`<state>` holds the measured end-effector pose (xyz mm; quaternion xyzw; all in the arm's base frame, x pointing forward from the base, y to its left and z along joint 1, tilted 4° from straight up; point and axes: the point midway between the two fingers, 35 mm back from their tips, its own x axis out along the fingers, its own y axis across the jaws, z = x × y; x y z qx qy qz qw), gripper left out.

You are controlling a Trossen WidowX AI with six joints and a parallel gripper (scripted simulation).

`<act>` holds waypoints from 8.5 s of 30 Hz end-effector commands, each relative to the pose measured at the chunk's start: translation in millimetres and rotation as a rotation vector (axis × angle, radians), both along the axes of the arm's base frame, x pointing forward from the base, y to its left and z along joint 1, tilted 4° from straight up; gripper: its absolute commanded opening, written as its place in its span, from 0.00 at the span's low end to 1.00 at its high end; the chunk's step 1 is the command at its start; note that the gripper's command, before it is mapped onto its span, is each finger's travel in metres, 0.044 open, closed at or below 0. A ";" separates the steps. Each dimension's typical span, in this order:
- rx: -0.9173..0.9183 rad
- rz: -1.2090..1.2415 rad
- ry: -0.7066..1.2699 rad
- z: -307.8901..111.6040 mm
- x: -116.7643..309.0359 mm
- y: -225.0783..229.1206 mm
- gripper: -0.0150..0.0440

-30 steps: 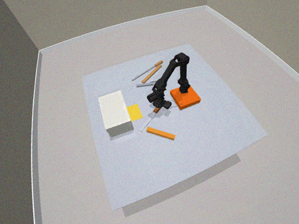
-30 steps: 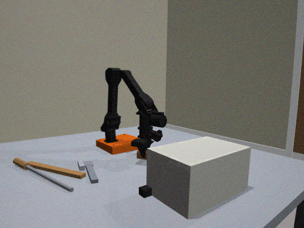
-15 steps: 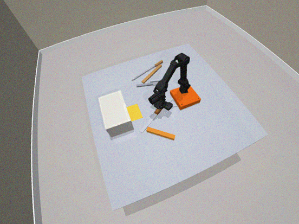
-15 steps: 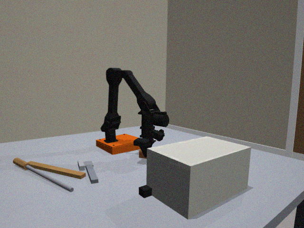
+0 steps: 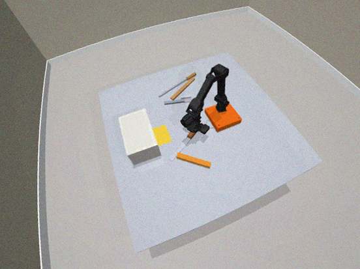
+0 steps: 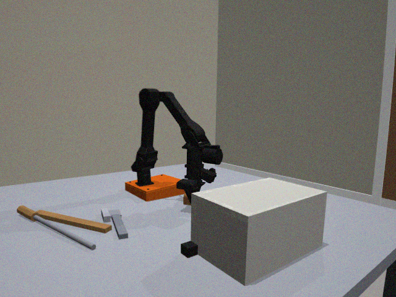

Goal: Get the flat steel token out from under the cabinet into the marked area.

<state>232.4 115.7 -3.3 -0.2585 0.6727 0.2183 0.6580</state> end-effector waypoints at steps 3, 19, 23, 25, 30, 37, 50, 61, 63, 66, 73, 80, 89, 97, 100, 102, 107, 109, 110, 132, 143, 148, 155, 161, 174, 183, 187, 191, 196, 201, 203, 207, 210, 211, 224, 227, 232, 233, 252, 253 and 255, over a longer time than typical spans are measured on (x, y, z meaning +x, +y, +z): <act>0.006 0.008 0.000 0.6 -2.4 8.4 0.25; 0.007 0.008 0.000 0.2 -7.1 17.4 0.25; 0.008 0.008 0.000 0.0 -8.5 20.8 0.25; 0.008 0.008 0.000 -0.1 -9.3 22.4 0.25; 0.008 0.008 0.000 -0.2 -10.2 23.6 0.25; 0.008 0.008 0.001 -0.4 -12.0 28.2 0.25; 0.009 0.008 0.001 -0.8 -15.7 36.7 0.25; 0.010 0.008 0.001 -1.1 -18.3 42.3 0.25; 0.010 0.008 0.001 -1.1 -18.6 43.0 0.25; 0.010 0.008 0.001 -1.2 -19.1 44.9 0.25; 0.010 0.008 0.001 -1.4 -20.6 49.3 0.25; 0.011 0.008 0.002 -1.6 -21.8 53.8 0.25; 0.011 0.008 0.002 -1.8 -23.3 58.2 0.25; 0.011 0.008 0.002 -1.9 -24.1 61.8 0.25; 0.012 0.008 0.002 -2.0 -24.7 63.9 0.25; 0.012 0.008 0.002 -2.0 -24.9 64.1 0.25; 0.012 0.008 0.002 -2.1 -25.3 66.4 0.25; 0.012 0.008 0.002 -2.2 -25.7 68.3 0.25; 0.012 0.008 0.002 -2.2 -25.8 69.3 0.25; 0.013 -0.004 0.001 -2.6 -27.2 78.7 0.25; 0.013 -0.089 -0.003 -2.6 -27.1 78.7 0.25; 0.013 -0.129 -0.005 -2.6 -27.1 78.6 0.25; 0.013 -0.185 -0.008 -2.6 -27.0 78.6 0.25; 0.012 -0.233 -0.011 -2.6 -26.9 78.5 0.25; 0.012 -0.336 -0.017 -2.6 -26.7 78.3 0.25; 0.012 -0.407 -0.020 -2.6 -26.6 78.1 0.25; 0.012 -0.439 -0.022 -2.6 -26.5 78.1 0.25; 0.012 -0.471 -0.024 -2.6 -26.5 78.0 0.25; 0.012 -0.510 -0.026 -2.6 -26.4 77.8 0.25; 0.012 -0.550 -0.028 -2.6 -26.3 77.6 0.25; 0.012 -0.566 -0.029 -2.6 -26.3 77.6 0.25; 0.012 -0.598 -0.031 -2.6 -26.2 77.4 0.25; 0.012 -0.622 -0.032 -2.6 -26.1 77.2 0.25; 0.012 -0.630 -0.033 -2.6 -26.1 77.2 0.25; 0.007 -0.635 -0.031 -3.8 -27.2 76.0 0.59; 0.008 -0.637 -0.031 -3.7 -27.2 76.1 0.59; 0.011 -0.640 -0.033 -3.7 -27.3 76.1 0.71; 0.011 -0.640 -0.033 -3.5 -27.2 76.2 0.71; 0.017 -0.635 -0.036 -5.7 -28.1 77.6 0.67; 0.017 -0.635 -0.036 -5.7 -28.1 77.6 0.62; 0.017 -0.635 -0.036 -5.7 -28.1 77.6 0.53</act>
